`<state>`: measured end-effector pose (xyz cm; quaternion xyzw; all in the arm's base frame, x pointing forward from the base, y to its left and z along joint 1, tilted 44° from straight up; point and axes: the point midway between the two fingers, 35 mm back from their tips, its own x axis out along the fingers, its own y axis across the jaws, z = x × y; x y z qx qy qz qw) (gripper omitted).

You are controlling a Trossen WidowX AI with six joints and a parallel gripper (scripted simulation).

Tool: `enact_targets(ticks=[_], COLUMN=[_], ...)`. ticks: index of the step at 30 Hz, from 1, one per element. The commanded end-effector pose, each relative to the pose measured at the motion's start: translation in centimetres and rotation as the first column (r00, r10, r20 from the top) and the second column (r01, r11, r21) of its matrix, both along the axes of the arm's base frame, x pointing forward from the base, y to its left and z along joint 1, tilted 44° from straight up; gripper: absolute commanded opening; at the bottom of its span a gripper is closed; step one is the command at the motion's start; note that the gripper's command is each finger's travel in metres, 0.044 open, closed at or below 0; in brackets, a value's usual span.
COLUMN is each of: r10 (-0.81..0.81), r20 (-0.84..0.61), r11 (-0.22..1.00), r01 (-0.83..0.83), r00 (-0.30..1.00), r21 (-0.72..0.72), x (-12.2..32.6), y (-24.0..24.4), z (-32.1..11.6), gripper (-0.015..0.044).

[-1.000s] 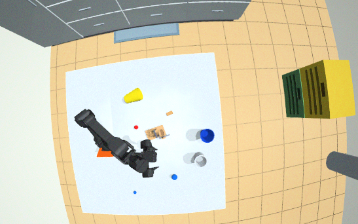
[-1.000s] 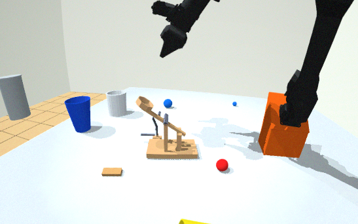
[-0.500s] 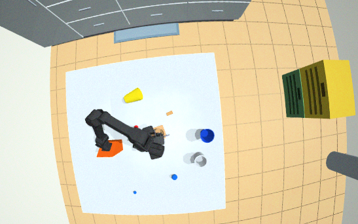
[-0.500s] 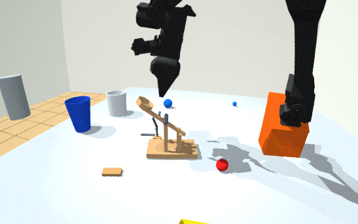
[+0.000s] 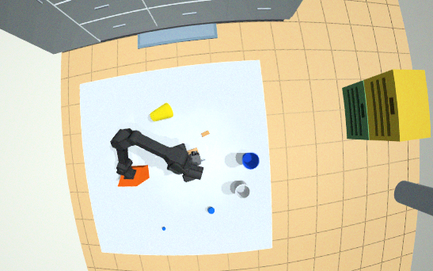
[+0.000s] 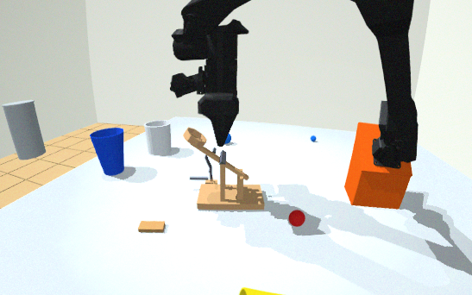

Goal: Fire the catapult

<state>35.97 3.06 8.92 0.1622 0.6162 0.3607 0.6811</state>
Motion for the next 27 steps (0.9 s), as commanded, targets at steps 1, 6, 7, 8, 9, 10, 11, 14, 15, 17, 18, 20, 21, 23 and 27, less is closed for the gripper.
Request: enact_targets(ticks=[1,6,7,8,9,10,11,14,15,17,18,20,21,23,27], r10=[0.006,0.006,0.006,0.006,0.006,0.006,0.006,0.006,0.006,0.006,0.006,0.005,0.005,0.005,0.005], r20=[0.007,0.007,0.007,0.007,0.007,0.007,0.007,0.007,0.007,0.007,0.007,0.007,0.007,0.008,0.008], r11=[1.000,1.000,1.000,1.000,1.000,1.000,1.000,1.000,1.000,1.000,1.000,1.000,1.000,1.000,1.000], r01=[-0.006,-0.006,-0.006,-0.006,-0.006,-0.006,-0.006,-0.006,-0.006,-0.006,-0.006,-0.006,-0.005,-0.005,-0.005], r00=[1.000,1.000,1.000,1.000,1.000,1.000,1.000,1.000,1.000,1.000,1.000,1.000,1.000,1.000,1.000], r21=[0.004,0.004,0.004,0.004,0.004,0.004,0.004,0.004,0.004,0.004,0.004,0.004,0.004,0.004,0.003], x=[0.11,0.11,0.11,0.11,0.11,0.11,0.11,0.11,0.11,0.11,0.11,0.17,0.23,0.41,0.77], y=[0.08,0.08,0.08,0.08,0.08,0.08,0.08,0.08,0.08,0.08,0.08,0.15,0.21,0.41,0.82], z=[0.15,0.15,0.15,0.15,0.15,0.15,0.15,0.15,0.15,0.15,0.15,0.10,0.05,-0.11,-0.42], gripper=[0.0204,0.0072,0.0046,0.0020,0.0000,0.0000,0.0000,0.0000,0.0000,0.0000,0.0000,0.0000,0.0000,0.0000,0.0000])
